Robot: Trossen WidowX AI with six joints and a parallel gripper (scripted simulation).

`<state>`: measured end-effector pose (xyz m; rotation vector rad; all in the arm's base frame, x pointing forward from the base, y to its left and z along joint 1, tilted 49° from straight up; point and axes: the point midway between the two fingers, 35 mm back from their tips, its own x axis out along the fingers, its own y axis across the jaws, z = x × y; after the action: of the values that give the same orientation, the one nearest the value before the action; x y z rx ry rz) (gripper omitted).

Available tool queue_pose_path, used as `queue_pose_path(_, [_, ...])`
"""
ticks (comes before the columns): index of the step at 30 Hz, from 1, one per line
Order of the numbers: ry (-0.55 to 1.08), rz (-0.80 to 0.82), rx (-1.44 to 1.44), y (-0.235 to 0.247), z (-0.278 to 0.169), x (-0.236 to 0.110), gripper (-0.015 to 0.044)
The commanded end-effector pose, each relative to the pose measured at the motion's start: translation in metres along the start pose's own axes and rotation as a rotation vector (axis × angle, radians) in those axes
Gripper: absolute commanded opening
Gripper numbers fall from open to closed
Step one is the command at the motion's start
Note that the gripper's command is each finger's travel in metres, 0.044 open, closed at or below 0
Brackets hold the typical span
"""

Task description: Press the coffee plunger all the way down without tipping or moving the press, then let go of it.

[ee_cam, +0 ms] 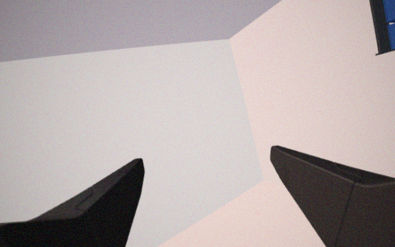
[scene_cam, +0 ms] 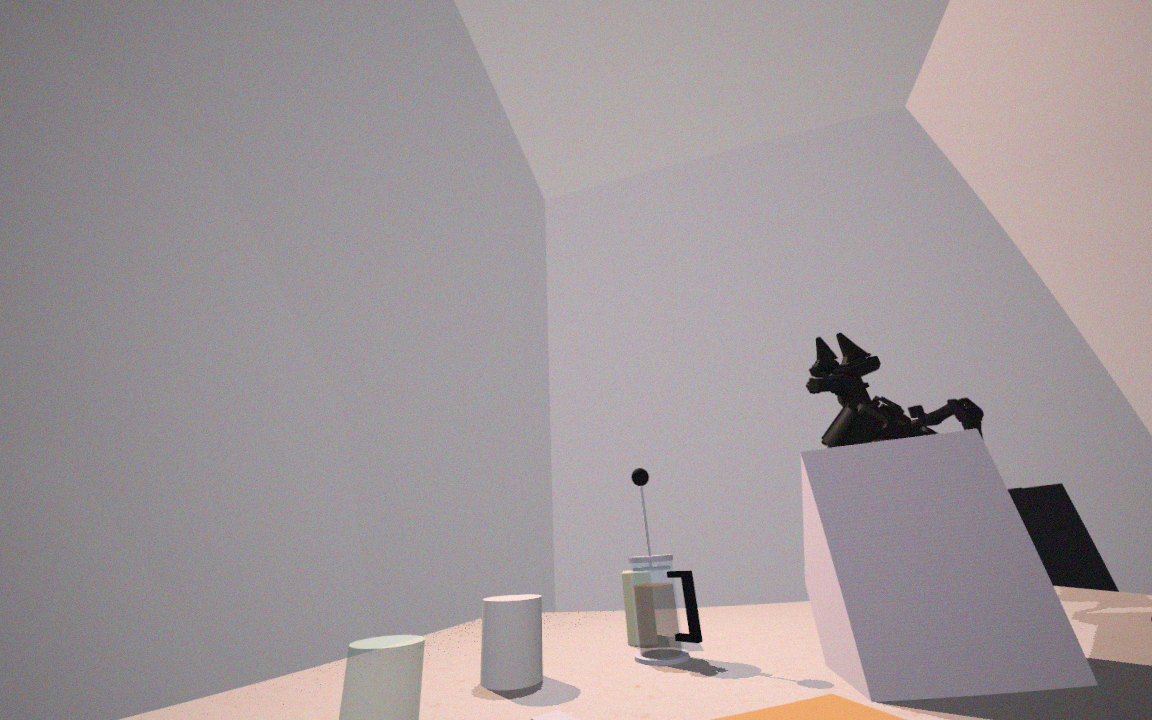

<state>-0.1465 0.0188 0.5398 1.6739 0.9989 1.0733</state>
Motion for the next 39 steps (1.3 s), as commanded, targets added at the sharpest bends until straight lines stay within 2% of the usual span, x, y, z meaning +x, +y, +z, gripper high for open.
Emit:
queue_pose_path(1, [-0.002,-0.001,-0.002,0.0,0.001,0.001,0.0426])
queue_pose_path(6, [-0.093,0.012,-0.108,0.015,0.033,0.026,0.044])
queue_pose_path(17, [-0.501,-0.069,-0.559,0.037,0.183,0.122,0.044])
queue_pose_path(19, [-0.49,-0.104,-0.562,0.029,0.192,0.13,0.044])
queue_pose_path(24, [-0.596,-0.178,-0.628,0.018,0.232,0.146,0.044])
queue_pose_path(32, [-0.884,-0.466,-1.013,-0.021,0.343,0.173,0.044])
queue_pose_path(39, [-1.101,-0.89,-1.344,-0.081,0.428,0.168,0.044])
